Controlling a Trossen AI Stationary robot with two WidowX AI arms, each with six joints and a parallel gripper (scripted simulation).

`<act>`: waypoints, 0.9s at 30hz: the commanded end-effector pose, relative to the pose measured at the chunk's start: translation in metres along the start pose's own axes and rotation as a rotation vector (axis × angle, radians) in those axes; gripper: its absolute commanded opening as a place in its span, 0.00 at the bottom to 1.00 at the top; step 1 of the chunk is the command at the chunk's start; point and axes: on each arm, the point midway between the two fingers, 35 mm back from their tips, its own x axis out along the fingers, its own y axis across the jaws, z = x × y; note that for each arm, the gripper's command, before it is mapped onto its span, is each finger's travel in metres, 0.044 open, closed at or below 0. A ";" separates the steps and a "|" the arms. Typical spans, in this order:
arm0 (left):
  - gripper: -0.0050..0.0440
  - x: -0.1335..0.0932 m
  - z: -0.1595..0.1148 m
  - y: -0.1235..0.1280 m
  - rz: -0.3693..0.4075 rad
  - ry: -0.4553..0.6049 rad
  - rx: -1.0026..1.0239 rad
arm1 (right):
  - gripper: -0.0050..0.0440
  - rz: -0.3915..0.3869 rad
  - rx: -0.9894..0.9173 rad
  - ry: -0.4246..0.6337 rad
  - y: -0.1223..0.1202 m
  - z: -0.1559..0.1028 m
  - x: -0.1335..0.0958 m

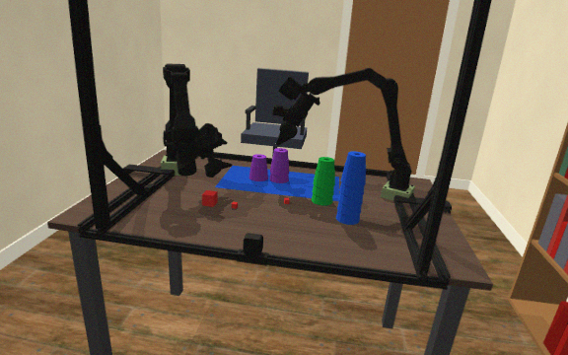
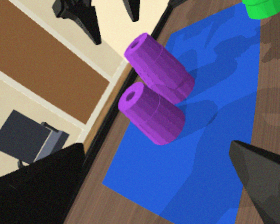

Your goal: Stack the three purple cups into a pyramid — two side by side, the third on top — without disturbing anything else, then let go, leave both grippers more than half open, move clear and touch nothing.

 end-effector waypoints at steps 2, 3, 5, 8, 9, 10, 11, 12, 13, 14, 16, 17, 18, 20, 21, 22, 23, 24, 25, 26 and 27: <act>1.00 0.000 0.001 0.000 0.000 -0.005 -0.001 | 1.00 0.001 -0.009 0.003 0.001 0.003 0.003; 1.00 0.000 0.001 0.000 0.000 -0.005 -0.001 | 1.00 0.001 -0.009 0.003 0.001 0.003 0.003; 1.00 0.000 0.001 0.000 0.000 -0.005 -0.001 | 1.00 0.001 -0.009 0.003 0.001 0.001 0.007; 1.00 0.000 0.001 0.000 0.000 -0.005 -0.001 | 1.00 0.001 -0.009 0.003 0.001 -0.003 0.015; 1.00 0.000 0.001 0.000 0.000 -0.005 -0.001 | 1.00 0.001 -0.009 0.003 0.001 -0.003 0.015; 1.00 0.000 0.001 0.000 0.000 -0.005 -0.001 | 1.00 0.001 -0.009 0.003 0.001 -0.003 0.015; 1.00 0.000 0.001 0.000 0.000 -0.005 -0.001 | 1.00 0.001 -0.009 0.003 0.002 -0.003 0.015; 1.00 0.000 0.001 0.000 0.000 -0.005 -0.001 | 1.00 0.001 -0.009 0.003 0.002 -0.004 0.016; 1.00 0.000 0.001 0.000 0.000 -0.005 -0.001 | 1.00 0.001 -0.009 0.003 0.002 -0.004 0.017; 1.00 0.000 0.001 0.000 0.000 -0.005 -0.001 | 1.00 0.001 -0.009 0.003 0.002 -0.004 0.017; 1.00 0.000 0.001 0.000 0.000 -0.005 -0.001 | 1.00 0.001 -0.009 0.003 0.002 -0.005 0.018; 1.00 0.000 0.001 0.000 0.000 -0.005 -0.001 | 1.00 0.001 -0.009 0.003 0.002 -0.006 0.020; 1.00 0.000 0.001 0.000 0.000 -0.005 -0.001 | 1.00 0.001 -0.009 0.003 0.002 -0.007 0.021; 1.00 0.000 0.001 0.000 0.000 -0.005 -0.001 | 1.00 0.001 -0.009 0.003 0.002 -0.008 0.024; 1.00 0.000 0.001 0.000 0.000 -0.005 -0.001 | 1.00 0.001 -0.009 0.003 0.002 -0.009 0.026; 1.00 0.000 0.001 0.000 0.000 -0.005 -0.001 | 1.00 0.001 -0.009 0.003 0.002 -0.010 0.027; 1.00 0.000 0.001 0.000 0.000 -0.005 -0.001 | 1.00 0.001 -0.009 0.003 0.002 -0.010 0.028; 1.00 0.000 0.001 0.000 0.000 -0.005 -0.001 | 1.00 0.001 -0.009 0.003 0.003 -0.011 0.030; 1.00 0.000 0.001 0.000 0.000 -0.005 -0.001 | 1.00 0.001 -0.009 0.003 0.003 -0.012 0.031; 1.00 0.000 0.001 0.000 0.000 -0.005 -0.001 | 1.00 0.001 -0.009 0.003 0.003 -0.013 0.032; 1.00 0.000 0.001 0.000 0.000 -0.005 -0.001 | 1.00 0.001 -0.009 0.003 0.003 -0.013 0.034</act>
